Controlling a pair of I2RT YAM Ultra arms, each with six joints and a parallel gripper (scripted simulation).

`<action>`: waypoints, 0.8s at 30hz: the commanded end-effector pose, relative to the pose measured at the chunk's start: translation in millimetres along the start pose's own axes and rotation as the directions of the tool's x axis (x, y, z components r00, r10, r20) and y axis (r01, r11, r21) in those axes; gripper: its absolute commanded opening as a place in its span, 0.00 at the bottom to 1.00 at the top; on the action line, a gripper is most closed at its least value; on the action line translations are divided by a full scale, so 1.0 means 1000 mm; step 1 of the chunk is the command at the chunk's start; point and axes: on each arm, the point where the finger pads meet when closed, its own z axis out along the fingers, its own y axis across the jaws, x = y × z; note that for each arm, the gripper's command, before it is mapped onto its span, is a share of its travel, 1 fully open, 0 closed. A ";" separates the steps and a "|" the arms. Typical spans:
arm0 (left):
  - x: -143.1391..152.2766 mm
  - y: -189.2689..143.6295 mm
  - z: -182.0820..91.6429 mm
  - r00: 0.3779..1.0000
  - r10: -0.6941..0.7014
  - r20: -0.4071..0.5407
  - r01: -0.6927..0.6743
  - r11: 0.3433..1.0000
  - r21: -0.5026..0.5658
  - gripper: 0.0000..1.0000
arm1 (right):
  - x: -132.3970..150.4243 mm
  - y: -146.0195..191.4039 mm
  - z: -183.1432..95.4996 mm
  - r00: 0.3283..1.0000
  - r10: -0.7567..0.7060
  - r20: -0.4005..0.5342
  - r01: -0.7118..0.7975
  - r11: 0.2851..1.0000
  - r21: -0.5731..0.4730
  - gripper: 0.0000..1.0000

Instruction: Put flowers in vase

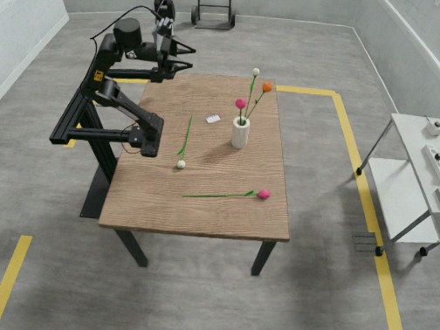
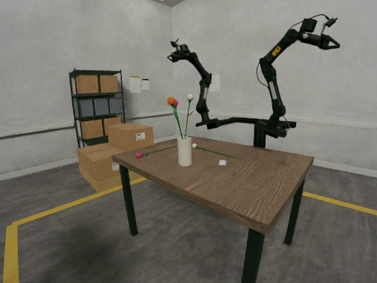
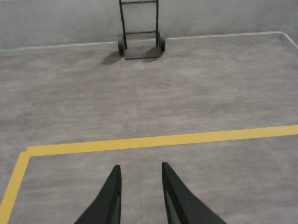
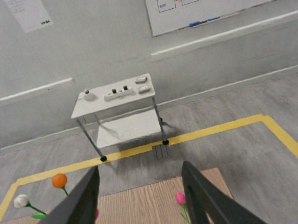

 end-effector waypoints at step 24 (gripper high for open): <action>0.078 0.000 0.145 0.998 -0.005 0.066 0.005 1.000 -0.004 0.30 | 0.085 0.000 0.145 0.999 -0.006 0.046 0.006 1.000 -0.008 0.60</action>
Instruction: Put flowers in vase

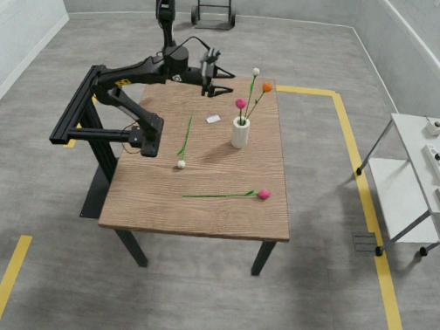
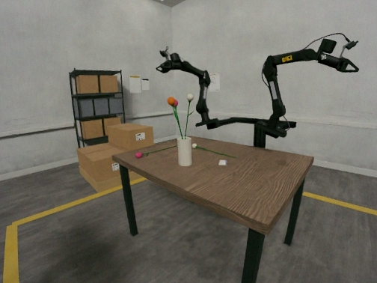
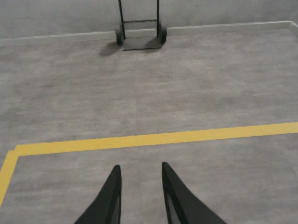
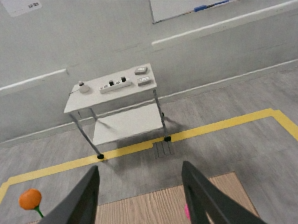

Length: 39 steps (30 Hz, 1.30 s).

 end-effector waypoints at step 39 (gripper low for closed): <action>0.050 0.001 0.046 0.993 -0.005 0.115 0.006 1.000 -0.007 0.30 | 0.063 0.001 0.049 0.997 -0.007 0.073 0.008 1.000 -0.011 0.60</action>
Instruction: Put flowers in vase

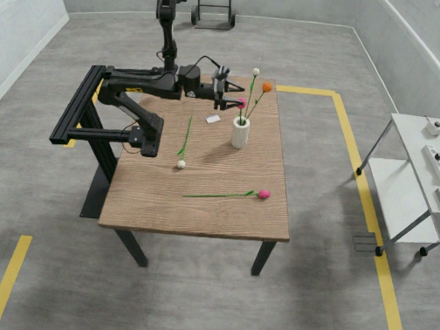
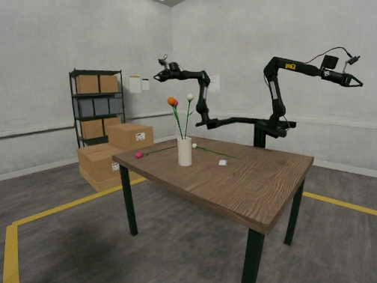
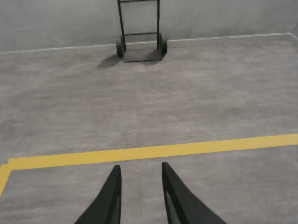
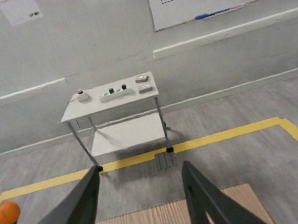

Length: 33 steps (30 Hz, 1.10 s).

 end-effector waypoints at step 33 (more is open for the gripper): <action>-0.009 0.001 -0.002 0.999 -0.005 0.033 0.005 1.000 -0.007 0.30 | 0.001 -0.088 -0.008 1.000 0.000 0.000 0.000 0.974 0.225 0.30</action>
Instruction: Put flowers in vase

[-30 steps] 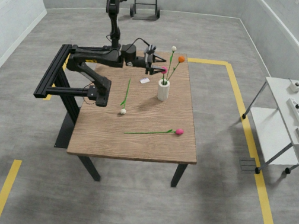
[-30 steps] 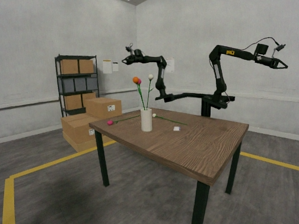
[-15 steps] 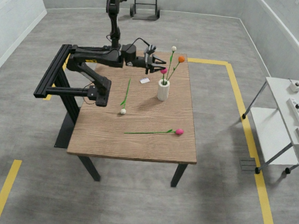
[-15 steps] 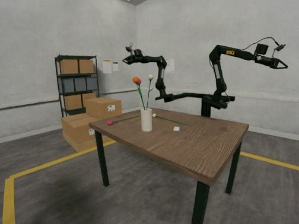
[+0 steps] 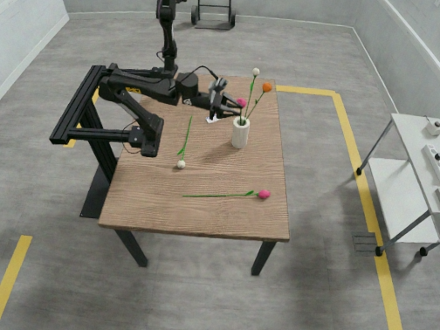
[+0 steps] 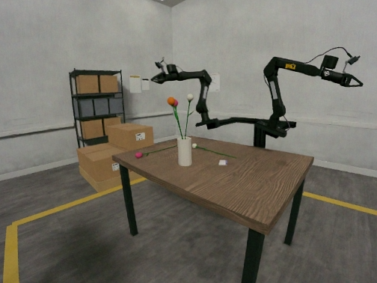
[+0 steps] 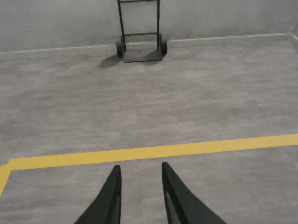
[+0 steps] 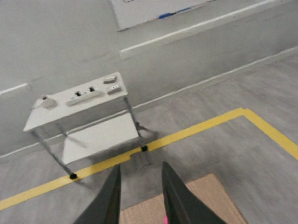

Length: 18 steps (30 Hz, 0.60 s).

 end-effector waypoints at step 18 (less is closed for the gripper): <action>-0.008 0.001 -0.002 0.999 -0.005 0.032 0.005 1.000 -0.007 0.30 | 0.005 -0.111 -0.012 1.000 0.000 -0.013 0.004 0.960 0.281 0.30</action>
